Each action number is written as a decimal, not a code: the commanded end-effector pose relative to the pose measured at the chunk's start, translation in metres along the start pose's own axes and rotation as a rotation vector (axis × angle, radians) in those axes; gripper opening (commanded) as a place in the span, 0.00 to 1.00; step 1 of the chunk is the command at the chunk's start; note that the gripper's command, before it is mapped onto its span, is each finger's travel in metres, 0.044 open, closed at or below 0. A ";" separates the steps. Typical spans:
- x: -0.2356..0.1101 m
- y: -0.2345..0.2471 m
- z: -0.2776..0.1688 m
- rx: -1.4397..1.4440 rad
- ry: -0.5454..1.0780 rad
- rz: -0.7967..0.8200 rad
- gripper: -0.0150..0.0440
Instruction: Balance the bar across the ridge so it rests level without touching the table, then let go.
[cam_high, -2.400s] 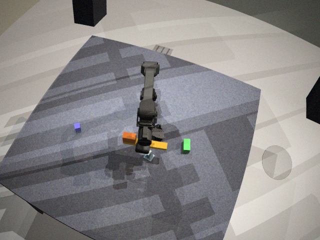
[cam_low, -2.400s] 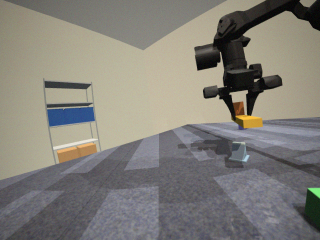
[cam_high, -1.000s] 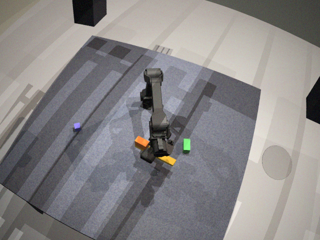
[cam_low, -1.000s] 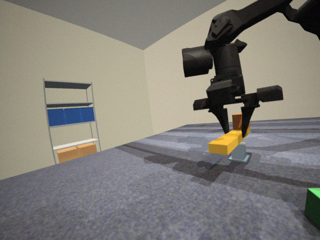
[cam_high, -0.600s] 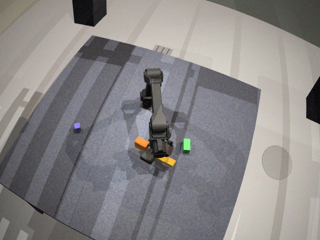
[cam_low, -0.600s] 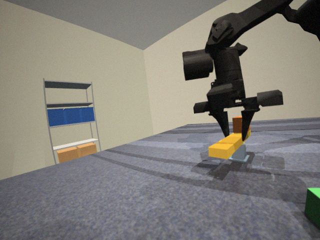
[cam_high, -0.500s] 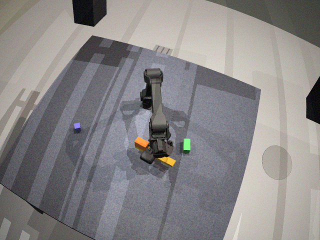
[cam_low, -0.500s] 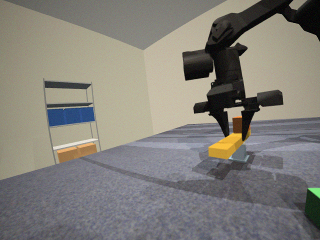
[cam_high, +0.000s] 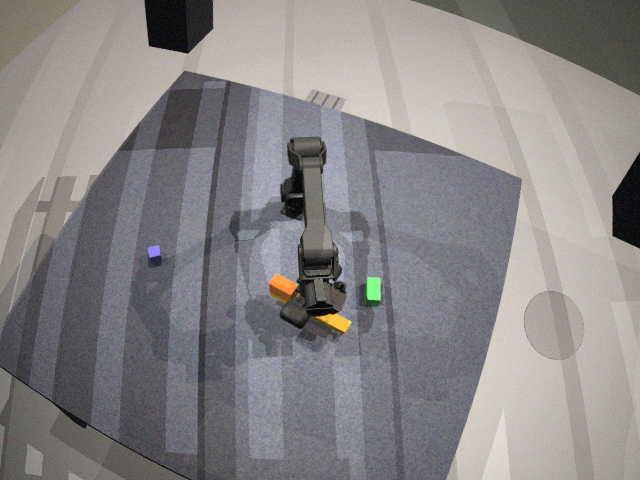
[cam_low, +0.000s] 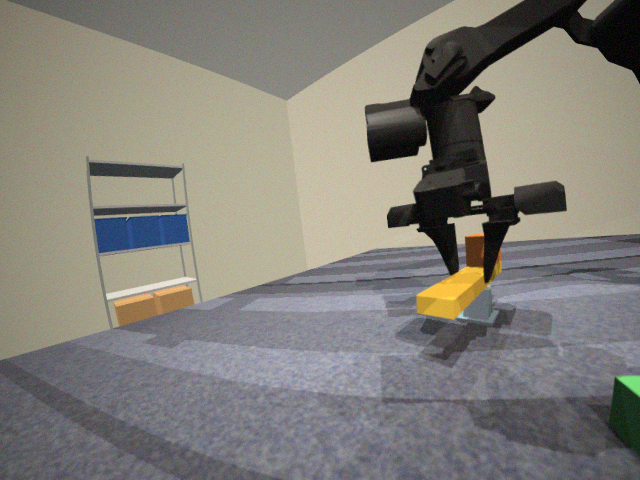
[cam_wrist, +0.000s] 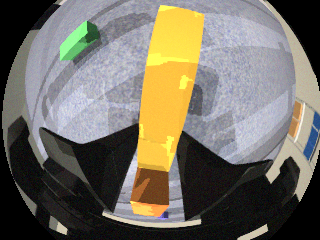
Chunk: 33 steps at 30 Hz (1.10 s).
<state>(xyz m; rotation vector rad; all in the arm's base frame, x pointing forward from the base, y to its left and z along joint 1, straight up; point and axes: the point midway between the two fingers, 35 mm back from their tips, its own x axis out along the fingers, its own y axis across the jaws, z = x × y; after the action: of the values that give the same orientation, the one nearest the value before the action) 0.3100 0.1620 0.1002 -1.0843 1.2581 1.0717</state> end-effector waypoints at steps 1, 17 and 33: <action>0.000 0.000 0.000 0.001 -0.002 0.000 0.25; 0.002 0.000 0.000 0.001 -0.002 0.000 0.25; 0.003 0.000 0.000 0.001 -0.002 0.000 0.25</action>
<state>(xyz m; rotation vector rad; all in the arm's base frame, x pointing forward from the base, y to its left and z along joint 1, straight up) 0.3101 0.1619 0.0975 -1.0839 1.2583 1.0714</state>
